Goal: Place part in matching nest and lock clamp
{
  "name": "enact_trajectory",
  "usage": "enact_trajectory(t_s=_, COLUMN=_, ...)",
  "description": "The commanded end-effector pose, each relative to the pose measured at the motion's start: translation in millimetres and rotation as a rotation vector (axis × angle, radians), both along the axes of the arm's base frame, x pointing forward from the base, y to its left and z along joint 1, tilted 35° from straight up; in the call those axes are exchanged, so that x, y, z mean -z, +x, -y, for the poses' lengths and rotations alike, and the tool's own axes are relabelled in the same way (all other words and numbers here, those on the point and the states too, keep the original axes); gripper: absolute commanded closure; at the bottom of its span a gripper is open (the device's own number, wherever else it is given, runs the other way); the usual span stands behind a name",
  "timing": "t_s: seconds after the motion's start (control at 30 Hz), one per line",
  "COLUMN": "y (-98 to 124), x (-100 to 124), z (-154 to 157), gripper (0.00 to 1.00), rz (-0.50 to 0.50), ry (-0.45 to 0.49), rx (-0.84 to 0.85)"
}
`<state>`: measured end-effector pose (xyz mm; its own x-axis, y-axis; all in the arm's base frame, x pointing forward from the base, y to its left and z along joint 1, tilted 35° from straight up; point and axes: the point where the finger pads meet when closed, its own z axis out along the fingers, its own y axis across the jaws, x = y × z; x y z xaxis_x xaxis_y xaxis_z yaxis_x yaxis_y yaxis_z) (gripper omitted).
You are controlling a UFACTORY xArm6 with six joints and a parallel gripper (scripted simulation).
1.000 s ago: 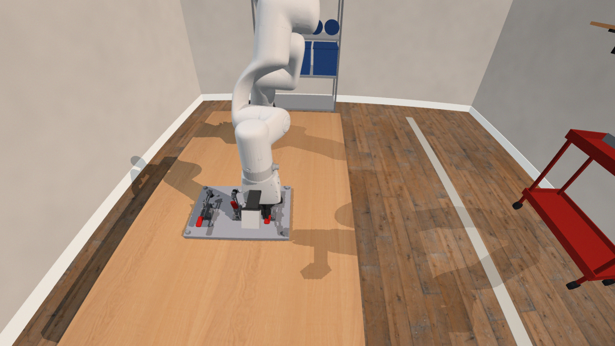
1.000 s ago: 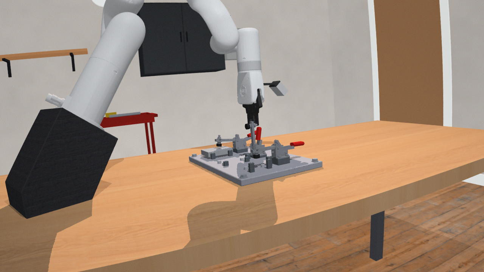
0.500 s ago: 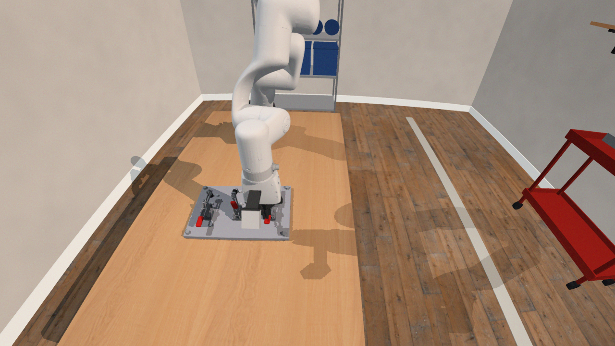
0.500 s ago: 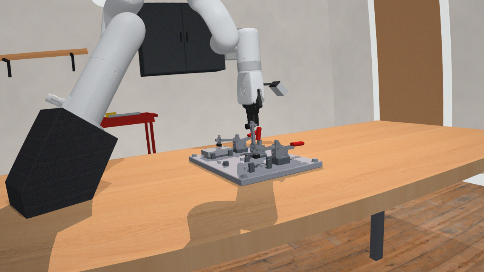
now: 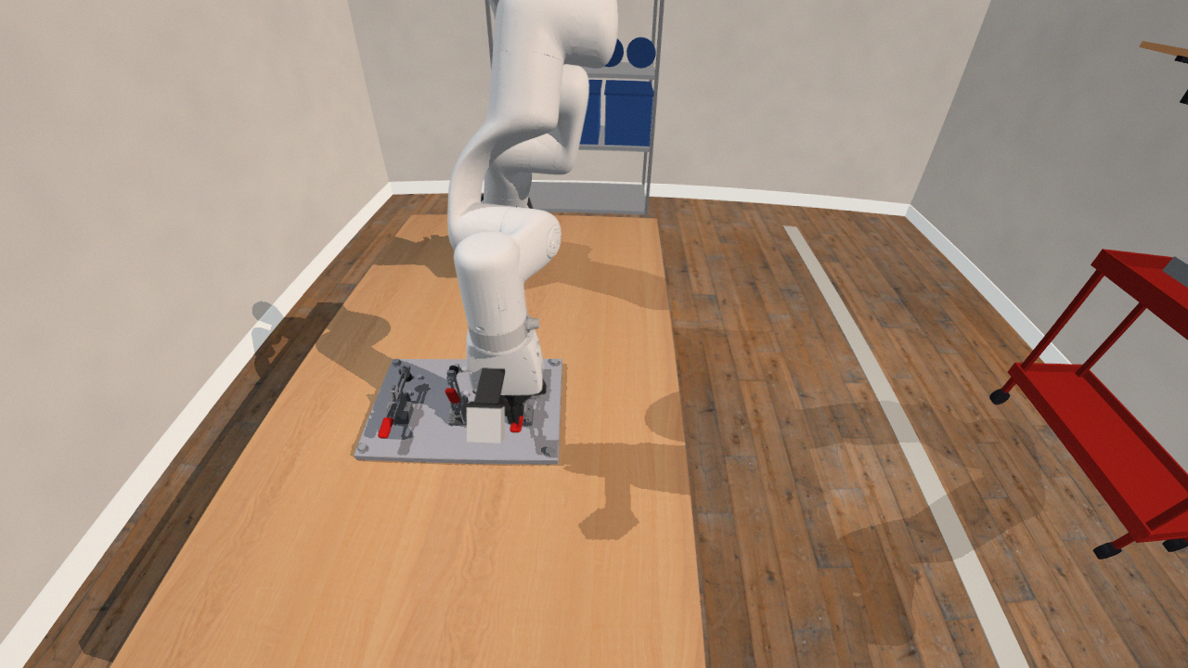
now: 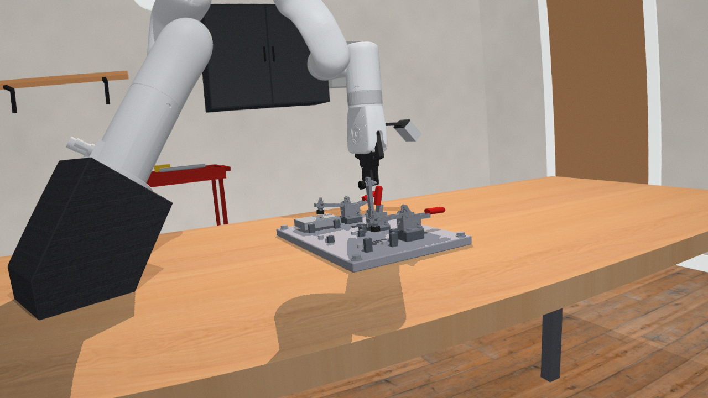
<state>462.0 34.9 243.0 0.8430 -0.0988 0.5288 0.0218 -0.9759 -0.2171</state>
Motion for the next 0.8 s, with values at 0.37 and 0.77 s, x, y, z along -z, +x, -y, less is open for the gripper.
enact_trajectory(t_s=0.37, y=7.8, x=6.9, z=-2.2, gripper=1.00, rz=0.004, ry=0.000, rx=0.000)
enact_trajectory(t_s=0.77, y=7.8, x=6.9, z=-2.2, gripper=1.00, rz=0.004, ry=0.000, rx=0.000)
